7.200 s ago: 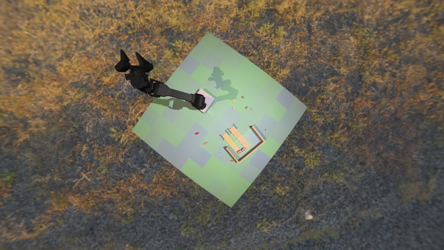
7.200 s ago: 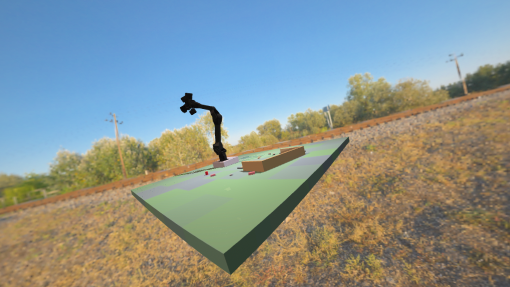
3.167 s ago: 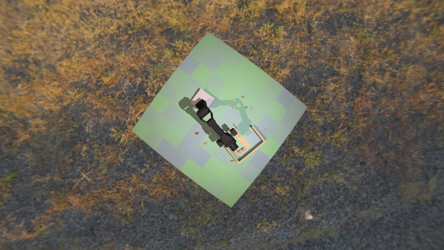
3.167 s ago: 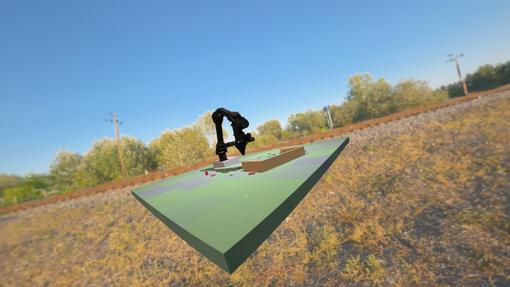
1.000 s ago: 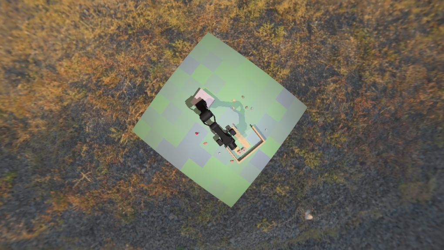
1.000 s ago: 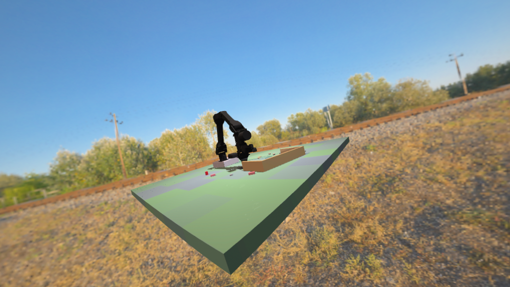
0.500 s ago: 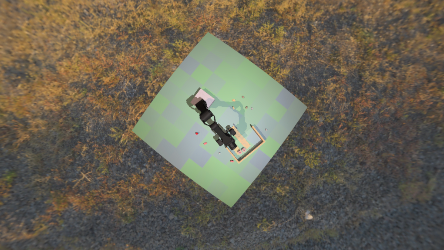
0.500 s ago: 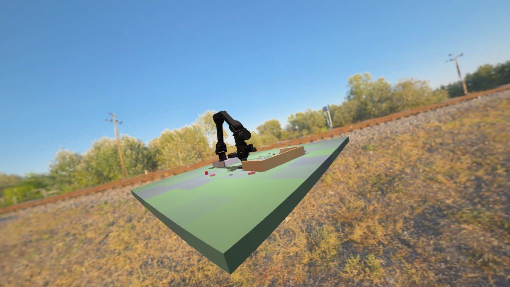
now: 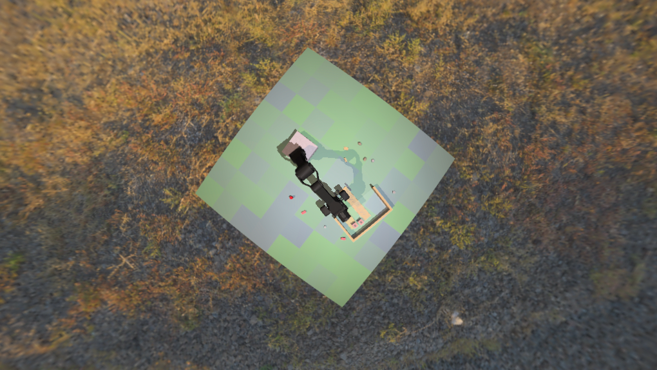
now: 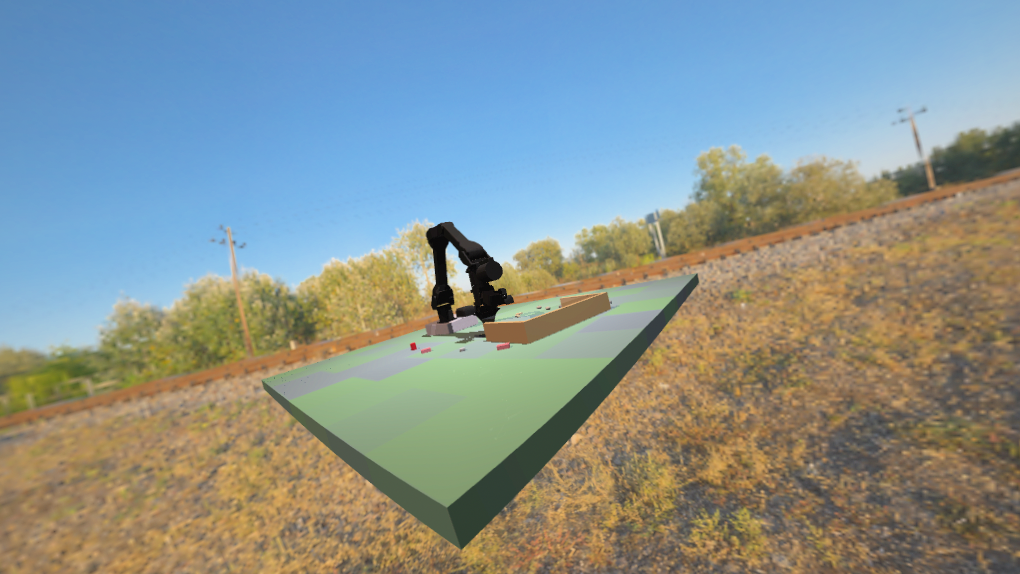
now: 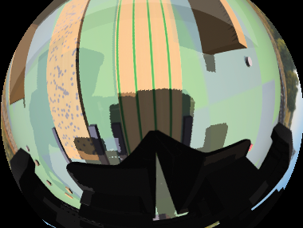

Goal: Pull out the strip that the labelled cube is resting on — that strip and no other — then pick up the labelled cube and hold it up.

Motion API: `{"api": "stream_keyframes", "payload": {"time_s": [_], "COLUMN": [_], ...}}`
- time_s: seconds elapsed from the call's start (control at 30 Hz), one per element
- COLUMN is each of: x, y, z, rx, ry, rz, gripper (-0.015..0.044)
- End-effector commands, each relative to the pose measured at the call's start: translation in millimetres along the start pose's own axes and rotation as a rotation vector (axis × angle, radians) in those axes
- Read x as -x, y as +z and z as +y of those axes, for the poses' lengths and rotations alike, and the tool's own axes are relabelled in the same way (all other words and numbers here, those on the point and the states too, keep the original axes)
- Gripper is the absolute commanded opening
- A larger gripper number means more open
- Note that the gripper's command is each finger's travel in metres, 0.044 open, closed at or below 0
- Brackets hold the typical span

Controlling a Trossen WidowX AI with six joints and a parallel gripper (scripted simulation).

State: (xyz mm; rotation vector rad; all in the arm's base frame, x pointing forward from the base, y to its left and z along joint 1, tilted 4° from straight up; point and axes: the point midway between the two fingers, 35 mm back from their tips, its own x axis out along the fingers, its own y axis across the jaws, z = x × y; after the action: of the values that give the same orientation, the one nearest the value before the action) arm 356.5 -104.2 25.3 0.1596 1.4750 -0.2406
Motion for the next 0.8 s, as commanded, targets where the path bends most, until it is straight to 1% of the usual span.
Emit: {"api": "stream_keyframes", "payload": {"time_s": [0.0,0.77], "x": [-2.3,-3.7], "y": [0.5,-29.6], "z": [0.3,-0.3], "rx": [0.003,0.003], "ry": [0.003,0.003], "rz": [-0.002,0.000], "gripper": [0.0000,0.0000]}}
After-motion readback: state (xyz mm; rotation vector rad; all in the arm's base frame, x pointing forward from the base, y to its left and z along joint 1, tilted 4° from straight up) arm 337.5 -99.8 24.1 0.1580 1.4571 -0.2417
